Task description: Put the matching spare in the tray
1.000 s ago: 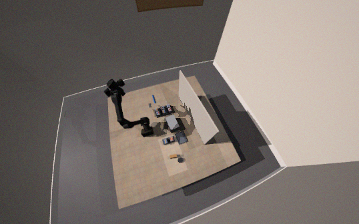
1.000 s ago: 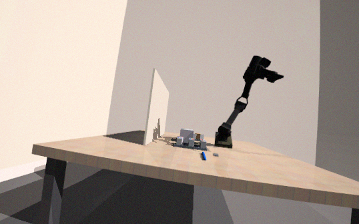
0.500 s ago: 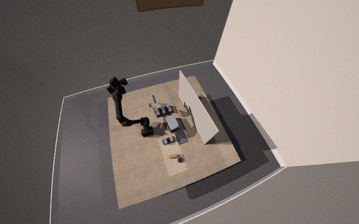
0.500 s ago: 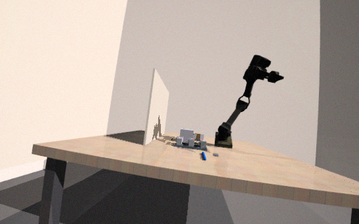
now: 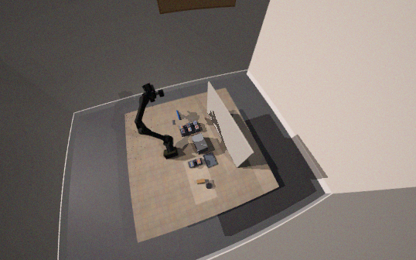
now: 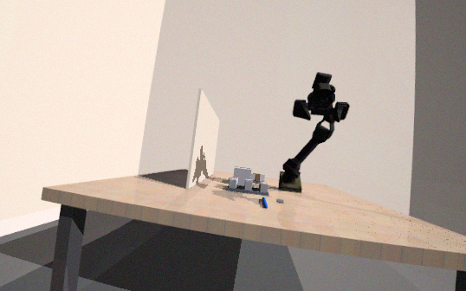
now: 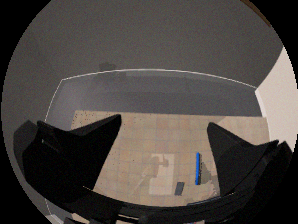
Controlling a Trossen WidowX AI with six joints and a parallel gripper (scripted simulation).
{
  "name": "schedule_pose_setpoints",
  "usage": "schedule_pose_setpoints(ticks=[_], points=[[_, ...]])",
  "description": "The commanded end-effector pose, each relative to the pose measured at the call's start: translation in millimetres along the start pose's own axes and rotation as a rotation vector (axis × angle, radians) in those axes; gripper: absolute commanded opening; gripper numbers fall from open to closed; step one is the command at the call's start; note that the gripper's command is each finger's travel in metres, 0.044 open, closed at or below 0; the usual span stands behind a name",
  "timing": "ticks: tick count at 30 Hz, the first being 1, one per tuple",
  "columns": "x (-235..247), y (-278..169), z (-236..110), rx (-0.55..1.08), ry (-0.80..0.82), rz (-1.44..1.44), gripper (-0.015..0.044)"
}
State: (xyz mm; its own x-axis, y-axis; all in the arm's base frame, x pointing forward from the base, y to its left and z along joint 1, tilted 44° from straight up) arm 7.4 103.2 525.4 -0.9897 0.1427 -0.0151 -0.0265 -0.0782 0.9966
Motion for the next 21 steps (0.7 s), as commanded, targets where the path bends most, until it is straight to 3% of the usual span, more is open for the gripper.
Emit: schedule_pose_setpoints(ticks=[1, 6, 11, 21], points=[[-57, -16, 29, 0.102, -0.152, 0.071, 0.0440], [-123, -43, 48, 0.236, -0.285, 0.151, 0.0440], [-195, -76, 45, 0.345, -0.455, 0.301, 0.0440], [-297, -158, 4, 0.594, -0.652, 0.480, 0.0440]])
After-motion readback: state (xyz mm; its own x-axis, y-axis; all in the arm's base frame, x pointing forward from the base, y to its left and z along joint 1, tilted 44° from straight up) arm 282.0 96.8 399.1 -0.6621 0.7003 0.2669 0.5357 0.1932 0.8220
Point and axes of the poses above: the point midway between the two fingers, 35 mm back from their tips, its own z axis out along the fingers, its own x axis across the jaws, y = z × x, the point moved 4 cm from there along -z, back along the fingers, and after that the axes turned 3 degrees about -z, right-handed, at the moved point
